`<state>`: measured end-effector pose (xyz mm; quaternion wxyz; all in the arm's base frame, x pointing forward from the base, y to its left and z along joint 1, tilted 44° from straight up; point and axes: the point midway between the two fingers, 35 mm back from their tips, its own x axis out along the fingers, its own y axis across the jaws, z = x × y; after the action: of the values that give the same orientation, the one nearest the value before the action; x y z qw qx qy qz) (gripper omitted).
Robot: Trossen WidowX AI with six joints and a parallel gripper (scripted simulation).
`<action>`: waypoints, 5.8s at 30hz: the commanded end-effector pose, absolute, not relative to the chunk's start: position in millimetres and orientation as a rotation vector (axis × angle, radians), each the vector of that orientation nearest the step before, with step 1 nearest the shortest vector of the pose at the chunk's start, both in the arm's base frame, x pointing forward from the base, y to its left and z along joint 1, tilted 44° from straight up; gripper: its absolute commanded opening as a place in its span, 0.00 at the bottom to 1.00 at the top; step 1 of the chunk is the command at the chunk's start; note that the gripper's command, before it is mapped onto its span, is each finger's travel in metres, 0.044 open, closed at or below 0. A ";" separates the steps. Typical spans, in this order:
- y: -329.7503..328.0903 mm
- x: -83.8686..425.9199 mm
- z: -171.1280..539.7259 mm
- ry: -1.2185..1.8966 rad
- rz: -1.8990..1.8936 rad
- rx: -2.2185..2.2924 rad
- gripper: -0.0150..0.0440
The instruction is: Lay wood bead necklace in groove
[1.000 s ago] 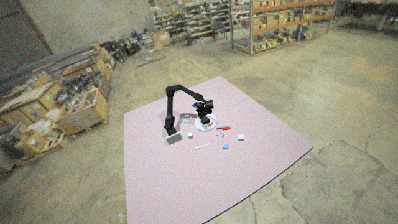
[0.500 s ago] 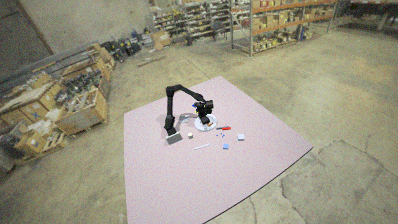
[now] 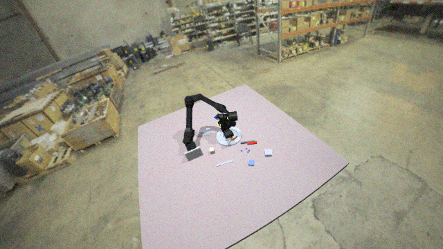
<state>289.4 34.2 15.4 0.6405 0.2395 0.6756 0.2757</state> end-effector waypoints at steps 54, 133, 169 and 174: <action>63.8 346.4 45.0 1.539 0.641 0.552 0.25; -12.0 325.1 17.1 1.071 1.244 -0.165 0.46; 11.6 323.7 -8.6 1.070 1.242 -0.172 0.41; 11.6 323.7 -8.6 1.070 1.242 -0.172 0.36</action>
<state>323.6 11.5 -8.9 0.6792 -0.0763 0.4770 0.5526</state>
